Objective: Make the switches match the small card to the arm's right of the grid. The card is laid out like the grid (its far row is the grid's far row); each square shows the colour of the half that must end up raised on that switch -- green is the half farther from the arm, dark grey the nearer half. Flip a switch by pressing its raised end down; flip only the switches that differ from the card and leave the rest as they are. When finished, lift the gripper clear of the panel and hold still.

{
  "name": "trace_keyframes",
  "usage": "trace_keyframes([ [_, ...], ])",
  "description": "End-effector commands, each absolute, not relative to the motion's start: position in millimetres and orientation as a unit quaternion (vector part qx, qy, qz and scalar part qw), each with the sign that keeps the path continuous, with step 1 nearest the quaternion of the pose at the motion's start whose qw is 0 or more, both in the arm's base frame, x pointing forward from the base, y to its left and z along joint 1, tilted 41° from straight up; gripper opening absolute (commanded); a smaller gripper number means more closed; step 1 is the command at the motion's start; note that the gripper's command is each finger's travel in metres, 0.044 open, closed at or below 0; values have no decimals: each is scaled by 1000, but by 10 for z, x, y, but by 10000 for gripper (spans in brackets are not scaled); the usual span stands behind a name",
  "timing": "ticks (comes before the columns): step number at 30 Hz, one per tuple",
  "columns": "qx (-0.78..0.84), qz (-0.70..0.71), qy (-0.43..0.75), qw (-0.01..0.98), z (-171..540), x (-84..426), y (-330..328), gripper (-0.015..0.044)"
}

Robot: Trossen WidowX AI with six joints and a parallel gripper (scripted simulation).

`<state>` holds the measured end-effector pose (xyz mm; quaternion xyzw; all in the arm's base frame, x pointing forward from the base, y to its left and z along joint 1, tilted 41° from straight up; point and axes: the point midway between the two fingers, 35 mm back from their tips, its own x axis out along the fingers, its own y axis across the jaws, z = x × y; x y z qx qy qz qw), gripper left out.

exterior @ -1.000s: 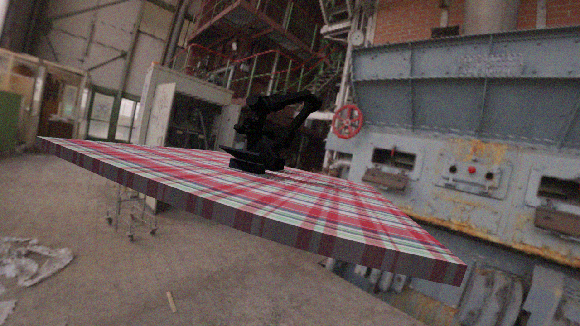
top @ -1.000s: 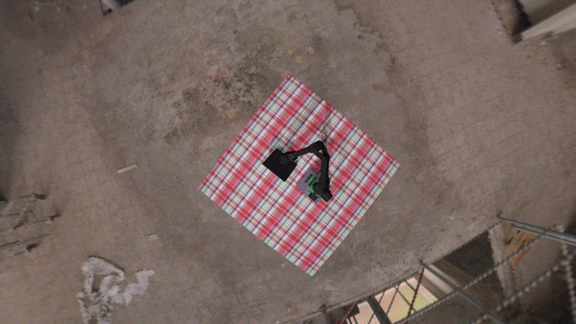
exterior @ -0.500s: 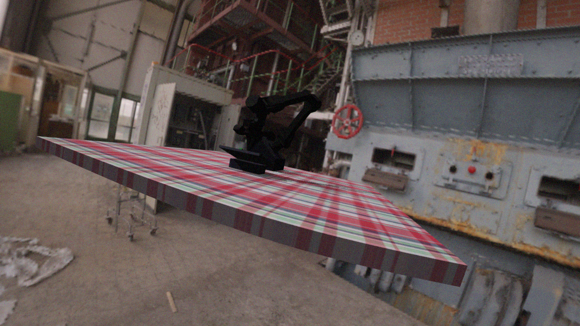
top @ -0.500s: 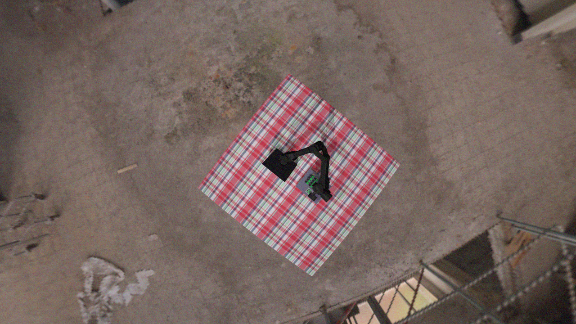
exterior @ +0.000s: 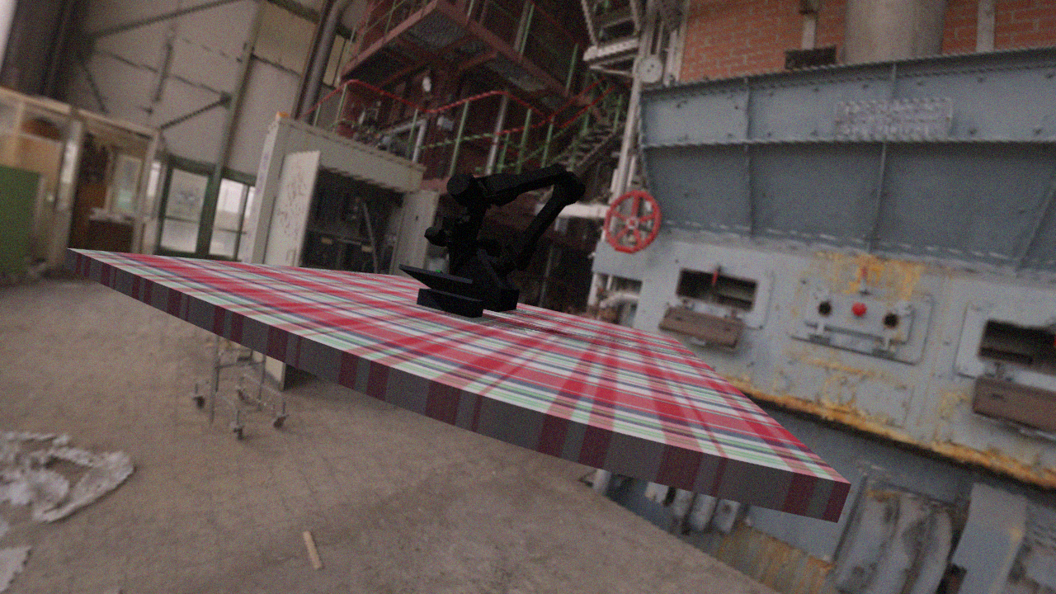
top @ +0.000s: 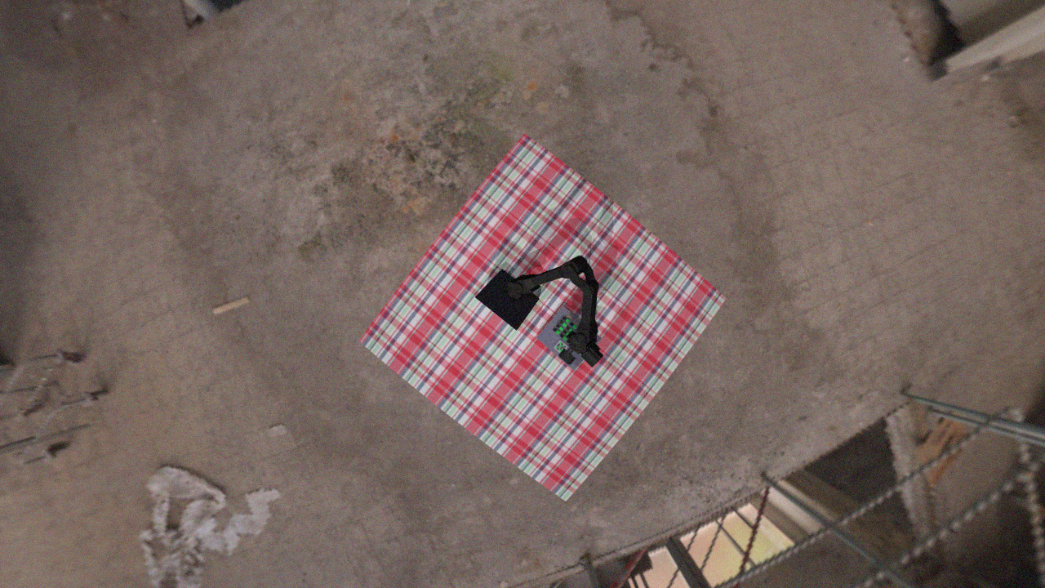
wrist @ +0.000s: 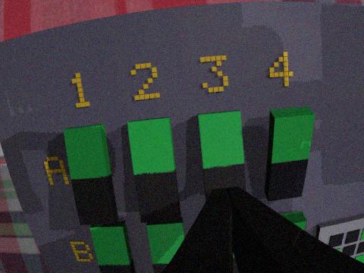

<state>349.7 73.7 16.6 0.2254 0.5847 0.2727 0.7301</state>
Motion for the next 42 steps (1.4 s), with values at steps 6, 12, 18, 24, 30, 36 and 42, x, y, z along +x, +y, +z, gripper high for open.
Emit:
trace_keyframes([
  [6,227,271,586,729,153,3498,743,0],
  [12,227,271,586,729,148,3499,749,0],
  [18,227,271,586,729,142,3500,754,0],
  [24,227,271,586,729,136,3501,759,0],
  [30,227,271,586,729,130,3502,765,0],
  [36,227,271,586,729,124,3503,770,0],
  [42,227,271,586,729,118,3505,775,0],
])
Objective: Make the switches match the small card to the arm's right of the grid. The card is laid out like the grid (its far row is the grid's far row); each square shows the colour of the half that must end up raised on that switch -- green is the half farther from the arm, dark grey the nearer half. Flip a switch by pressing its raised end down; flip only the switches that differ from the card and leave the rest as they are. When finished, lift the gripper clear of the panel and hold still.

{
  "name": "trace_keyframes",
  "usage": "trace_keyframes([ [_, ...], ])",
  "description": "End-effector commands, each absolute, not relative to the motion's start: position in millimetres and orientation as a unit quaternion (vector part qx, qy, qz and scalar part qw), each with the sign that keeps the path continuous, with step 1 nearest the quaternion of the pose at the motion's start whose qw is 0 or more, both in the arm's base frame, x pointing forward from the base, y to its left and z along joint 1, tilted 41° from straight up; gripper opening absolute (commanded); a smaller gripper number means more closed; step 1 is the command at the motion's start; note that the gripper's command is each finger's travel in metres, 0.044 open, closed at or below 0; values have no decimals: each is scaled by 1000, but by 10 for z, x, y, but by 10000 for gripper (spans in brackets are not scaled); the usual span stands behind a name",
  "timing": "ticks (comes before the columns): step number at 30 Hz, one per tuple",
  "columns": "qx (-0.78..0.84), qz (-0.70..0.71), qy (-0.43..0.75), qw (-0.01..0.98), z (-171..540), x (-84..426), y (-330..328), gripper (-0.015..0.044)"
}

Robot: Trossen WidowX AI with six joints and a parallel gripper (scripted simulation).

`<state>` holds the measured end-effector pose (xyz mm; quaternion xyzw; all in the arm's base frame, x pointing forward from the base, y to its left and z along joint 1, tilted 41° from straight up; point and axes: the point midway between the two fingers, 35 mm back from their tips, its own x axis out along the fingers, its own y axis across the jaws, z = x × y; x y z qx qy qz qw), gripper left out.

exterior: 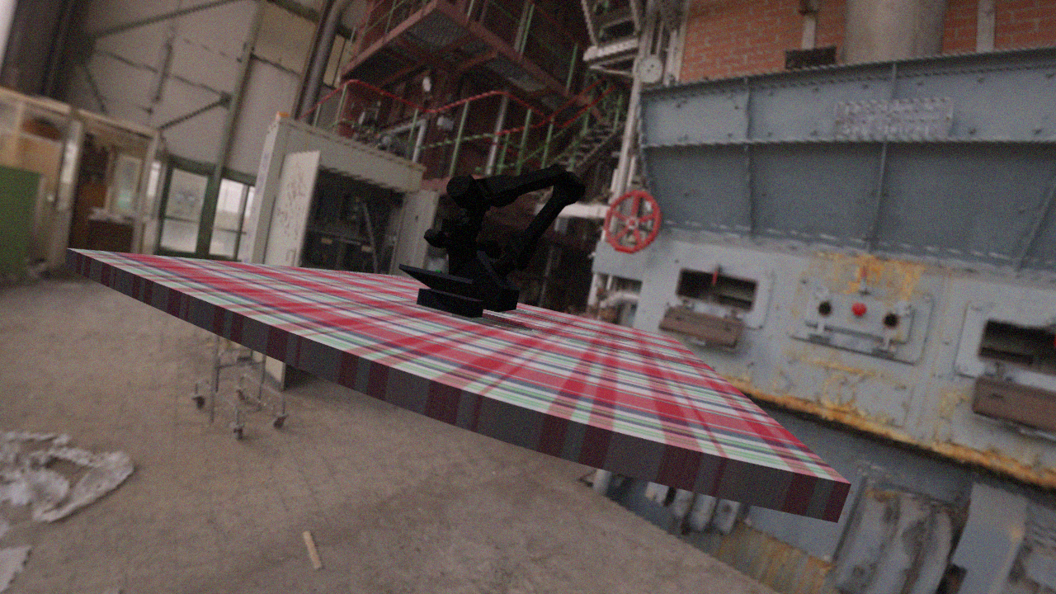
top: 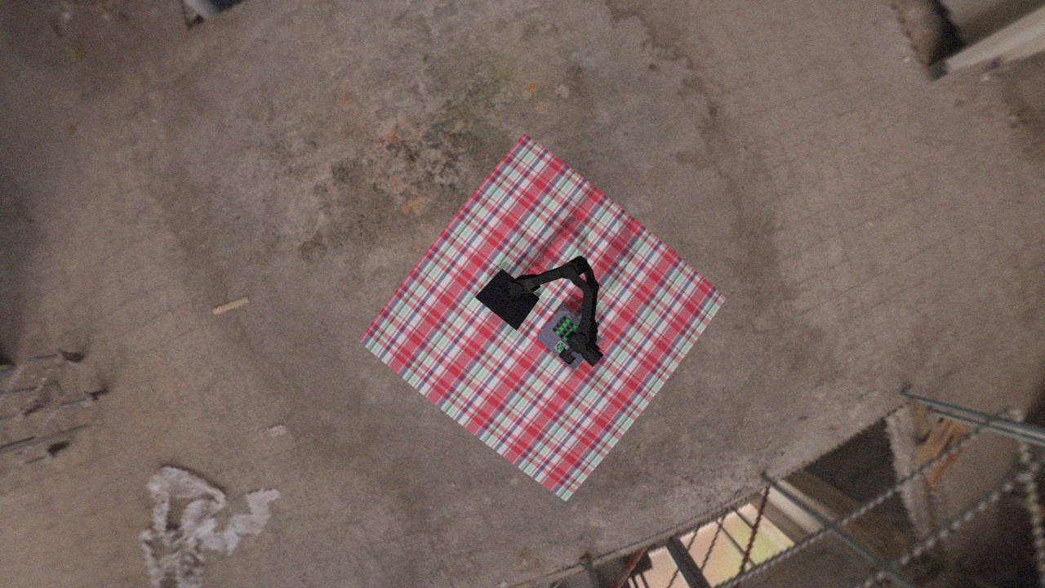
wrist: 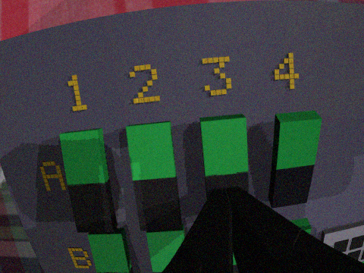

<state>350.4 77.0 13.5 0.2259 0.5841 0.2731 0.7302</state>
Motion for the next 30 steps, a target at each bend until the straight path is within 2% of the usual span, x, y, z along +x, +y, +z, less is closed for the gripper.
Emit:
trace_keyframes([
  [1,227,271,586,729,117,3505,776,0],
  [10,226,273,585,730,144,3506,762,0],
  [16,223,273,596,722,591,3424,345,0],
  [22,223,273,596,722,599,3410,356,0],
  [30,224,274,597,720,805,2973,684,0],
])
